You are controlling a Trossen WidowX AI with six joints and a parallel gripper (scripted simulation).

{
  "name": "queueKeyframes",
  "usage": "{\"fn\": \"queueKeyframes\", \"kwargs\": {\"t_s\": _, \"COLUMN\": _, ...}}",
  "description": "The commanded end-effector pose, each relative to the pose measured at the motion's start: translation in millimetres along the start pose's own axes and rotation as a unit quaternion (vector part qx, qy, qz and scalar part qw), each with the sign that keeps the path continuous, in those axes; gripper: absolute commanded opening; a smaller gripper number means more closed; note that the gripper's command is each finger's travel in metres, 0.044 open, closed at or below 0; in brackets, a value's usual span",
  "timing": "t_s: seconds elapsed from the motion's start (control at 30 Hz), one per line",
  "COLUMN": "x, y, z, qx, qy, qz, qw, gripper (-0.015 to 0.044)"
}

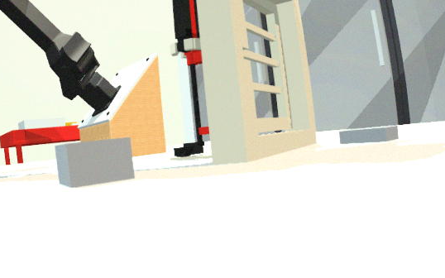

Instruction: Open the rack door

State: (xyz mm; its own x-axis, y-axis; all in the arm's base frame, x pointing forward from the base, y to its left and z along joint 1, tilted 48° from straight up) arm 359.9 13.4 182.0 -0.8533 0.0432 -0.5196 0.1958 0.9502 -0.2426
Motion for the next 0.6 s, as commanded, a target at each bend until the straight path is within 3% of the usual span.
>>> {"fn": "queueKeyframes", "kwargs": {"t_s": 0.0, "x": 1, "y": 3, "z": 3, "qx": 0.025, "qy": 0.03, "qz": -0.011, "qw": 0.999, "gripper": 0.0288}}
{"fn": "queueKeyframes", "kwargs": {"t_s": 0.57, "x": 16, "y": 8, "z": 16, "qx": 0.157, "qy": 0.178, "qz": -0.109, "qw": 0.965, "gripper": 0.0288}}
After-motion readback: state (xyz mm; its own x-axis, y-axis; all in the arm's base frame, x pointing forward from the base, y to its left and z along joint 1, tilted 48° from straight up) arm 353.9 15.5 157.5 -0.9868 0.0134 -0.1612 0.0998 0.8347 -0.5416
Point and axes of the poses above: the point midway between the two fingers, 35 mm back from their tips, its own z axis out along the fingers, its own y axis across the jaws, x = y × z, the point moved 2 cm from there along -z, back along the fingers, and after that the axes turned 1 degree about z, right-handed, at the moved point
